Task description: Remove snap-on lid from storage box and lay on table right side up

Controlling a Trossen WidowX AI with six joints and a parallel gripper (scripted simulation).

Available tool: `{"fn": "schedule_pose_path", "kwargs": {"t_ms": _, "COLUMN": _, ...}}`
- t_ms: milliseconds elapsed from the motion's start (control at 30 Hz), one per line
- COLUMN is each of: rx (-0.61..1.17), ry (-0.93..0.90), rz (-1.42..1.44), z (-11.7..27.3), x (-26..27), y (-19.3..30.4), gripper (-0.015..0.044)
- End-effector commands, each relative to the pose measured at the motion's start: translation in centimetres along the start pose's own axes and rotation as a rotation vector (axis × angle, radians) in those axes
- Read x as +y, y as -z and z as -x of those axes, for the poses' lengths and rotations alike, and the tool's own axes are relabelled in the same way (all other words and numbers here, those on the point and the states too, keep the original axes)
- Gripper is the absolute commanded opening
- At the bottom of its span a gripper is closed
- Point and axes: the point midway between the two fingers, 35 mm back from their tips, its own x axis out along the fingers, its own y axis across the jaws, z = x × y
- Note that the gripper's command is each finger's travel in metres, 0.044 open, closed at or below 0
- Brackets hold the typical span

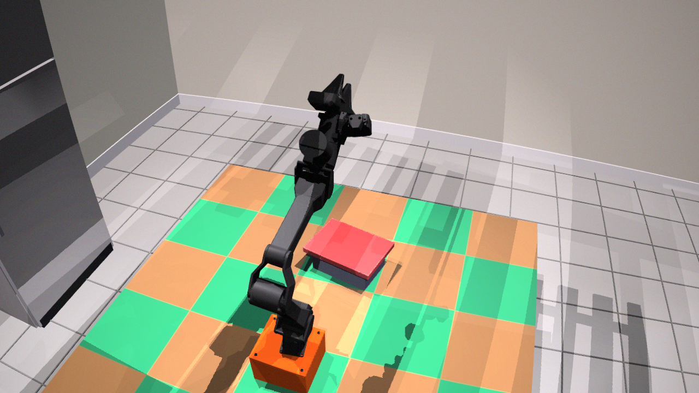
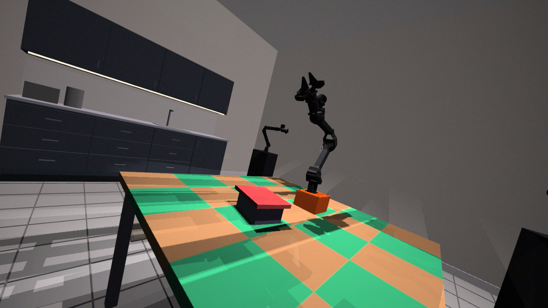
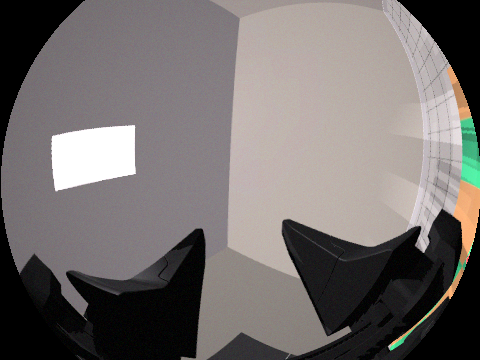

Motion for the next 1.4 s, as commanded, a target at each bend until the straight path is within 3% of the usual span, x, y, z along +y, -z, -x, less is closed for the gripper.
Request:
{"fn": "schedule_pose_path", "kwargs": {"t_ms": 0, "rx": -0.007, "ry": 0.202, "rz": -0.096, "z": 1.3, "x": -6.5, "y": 1.4, "gripper": 0.0235}}
{"fn": "schedule_pose_path", "kwargs": {"t_ms": 200, "rx": -0.023, "ry": 0.437, "rz": -0.180, "z": 4.2, "x": -13.6, "y": 3.4, "gripper": 0.0235}}
{"fn": "schedule_pose_path", "kwargs": {"t_ms": 500, "rx": -0.063, "ry": 0.831, "rz": -0.242, "z": 12.2, "x": -23.9, "y": 6.8, "gripper": 0.0235}}
{"fn": "schedule_pose_path", "kwargs": {"t_ms": 767, "rx": -0.118, "ry": 1.219, "rz": -0.188, "z": 23.6, "x": -31.3, "y": 9.1, "gripper": 0.0235}}
{"fn": "schedule_pose_path", "kwargs": {"t_ms": 833, "rx": -0.122, "ry": 1.246, "rz": -0.178, "z": 24.5, "x": -31.7, "y": 9.1, "gripper": 0.0235}}
{"fn": "schedule_pose_path", "kwargs": {"t_ms": 1000, "rx": -0.153, "ry": 1.435, "rz": -0.087, "z": 31.4, "x": -34.0, "y": 9.2, "gripper": 0.0235}}
{"fn": "schedule_pose_path", "kwargs": {"t_ms": 1367, "rx": -0.155, "ry": 1.455, "rz": -0.074, "z": 32.2, "x": -34.2, "y": 9.1, "gripper": 0.0235}}
